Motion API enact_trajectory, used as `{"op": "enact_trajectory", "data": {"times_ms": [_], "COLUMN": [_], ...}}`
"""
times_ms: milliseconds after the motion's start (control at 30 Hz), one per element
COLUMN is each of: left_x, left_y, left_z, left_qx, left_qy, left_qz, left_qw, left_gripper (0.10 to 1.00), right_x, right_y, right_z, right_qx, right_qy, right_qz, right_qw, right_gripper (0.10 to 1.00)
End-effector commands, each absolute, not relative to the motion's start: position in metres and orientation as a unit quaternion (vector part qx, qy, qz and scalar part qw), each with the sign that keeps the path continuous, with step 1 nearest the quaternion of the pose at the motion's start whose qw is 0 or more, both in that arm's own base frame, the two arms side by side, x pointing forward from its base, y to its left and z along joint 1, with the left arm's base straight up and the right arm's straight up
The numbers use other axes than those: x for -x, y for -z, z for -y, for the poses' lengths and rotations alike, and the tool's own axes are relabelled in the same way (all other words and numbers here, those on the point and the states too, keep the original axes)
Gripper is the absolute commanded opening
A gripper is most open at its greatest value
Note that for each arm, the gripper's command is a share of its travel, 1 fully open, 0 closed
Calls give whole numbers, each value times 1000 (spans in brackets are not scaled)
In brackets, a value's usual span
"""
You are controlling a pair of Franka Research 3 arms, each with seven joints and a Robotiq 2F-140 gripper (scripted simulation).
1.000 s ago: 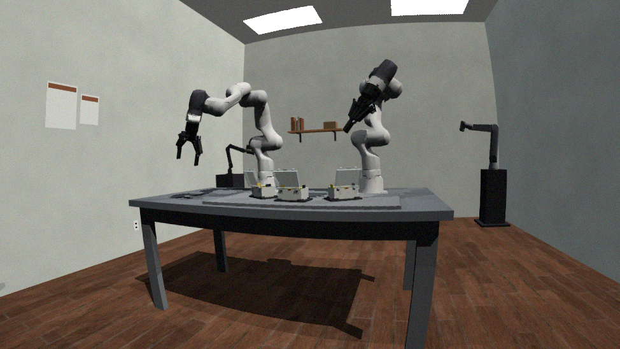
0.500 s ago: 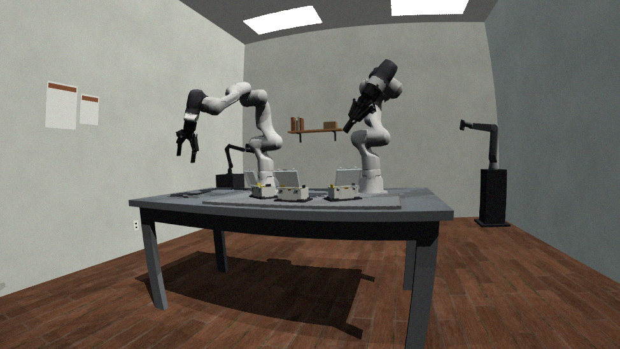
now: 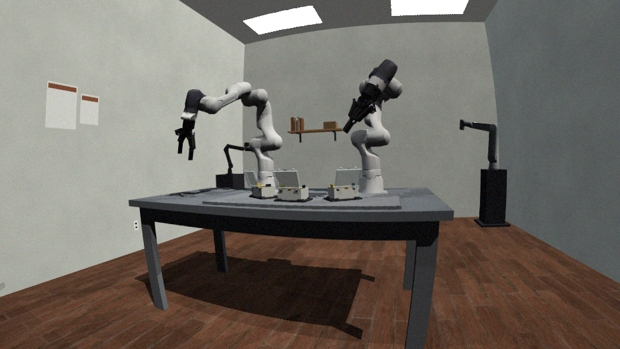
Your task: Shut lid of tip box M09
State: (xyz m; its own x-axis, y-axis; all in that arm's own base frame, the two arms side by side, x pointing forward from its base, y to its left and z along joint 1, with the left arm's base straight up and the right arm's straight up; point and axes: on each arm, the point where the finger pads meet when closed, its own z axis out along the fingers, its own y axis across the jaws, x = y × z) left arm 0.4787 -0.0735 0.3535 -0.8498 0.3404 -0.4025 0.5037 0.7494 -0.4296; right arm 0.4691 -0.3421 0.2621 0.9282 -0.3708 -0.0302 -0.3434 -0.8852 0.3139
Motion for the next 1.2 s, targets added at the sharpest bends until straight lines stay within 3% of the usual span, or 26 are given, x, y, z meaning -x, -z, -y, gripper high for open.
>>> {"op": "enact_trajectory", "data": {"times_ms": [0, 1167], "left_x": [-479, -479], "left_y": [-354, -354], "left_z": [74, 74], "left_qx": [-229, -229], "left_qy": [270, 270], "left_qz": [-923, -923], "left_qw": [151, 151], "left_gripper": [99, 99], "right_x": [-454, -319], "right_y": [-267, -289], "right_z": [353, 424], "right_qx": [-963, -900], "right_qy": [42, 29], "right_qz": [217, 414], "right_qw": [155, 130], "right_gripper": [1000, 1000]}}
